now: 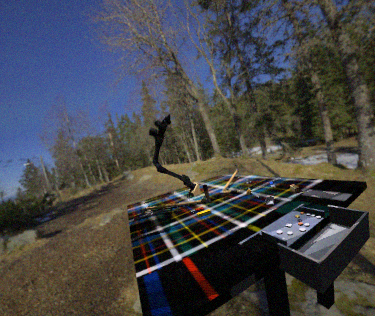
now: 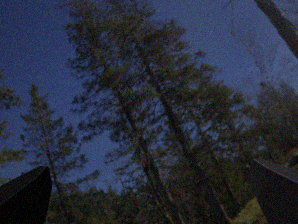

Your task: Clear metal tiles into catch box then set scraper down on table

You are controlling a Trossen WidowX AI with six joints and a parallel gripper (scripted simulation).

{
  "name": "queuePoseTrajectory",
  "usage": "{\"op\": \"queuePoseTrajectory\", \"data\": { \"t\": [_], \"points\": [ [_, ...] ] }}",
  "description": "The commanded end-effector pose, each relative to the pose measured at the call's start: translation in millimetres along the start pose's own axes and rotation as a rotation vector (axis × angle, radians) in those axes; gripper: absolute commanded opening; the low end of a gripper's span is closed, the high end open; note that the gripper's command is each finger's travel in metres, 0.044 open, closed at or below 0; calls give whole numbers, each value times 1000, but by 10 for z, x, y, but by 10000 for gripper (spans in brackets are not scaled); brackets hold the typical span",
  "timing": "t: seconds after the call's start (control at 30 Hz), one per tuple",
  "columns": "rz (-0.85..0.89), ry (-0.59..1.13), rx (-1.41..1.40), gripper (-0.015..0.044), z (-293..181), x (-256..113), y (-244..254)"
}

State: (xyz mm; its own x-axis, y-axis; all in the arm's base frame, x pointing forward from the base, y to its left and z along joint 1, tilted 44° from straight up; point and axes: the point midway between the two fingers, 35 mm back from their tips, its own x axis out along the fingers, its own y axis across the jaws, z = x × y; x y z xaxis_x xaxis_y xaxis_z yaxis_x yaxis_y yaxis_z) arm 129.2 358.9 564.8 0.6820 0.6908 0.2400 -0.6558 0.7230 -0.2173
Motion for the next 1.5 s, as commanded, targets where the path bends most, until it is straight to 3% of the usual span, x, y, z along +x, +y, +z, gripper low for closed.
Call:
{"op": "queuePoseTrajectory", "data": {
  "t": [0.0,0.73,1.47],
  "points": [
    [33,-3,-3,440,-8,-34,197],
    [234,-65,38,440,175,-477,1244],
    [433,-128,86,440,384,-1260,2145]
  ]
}}
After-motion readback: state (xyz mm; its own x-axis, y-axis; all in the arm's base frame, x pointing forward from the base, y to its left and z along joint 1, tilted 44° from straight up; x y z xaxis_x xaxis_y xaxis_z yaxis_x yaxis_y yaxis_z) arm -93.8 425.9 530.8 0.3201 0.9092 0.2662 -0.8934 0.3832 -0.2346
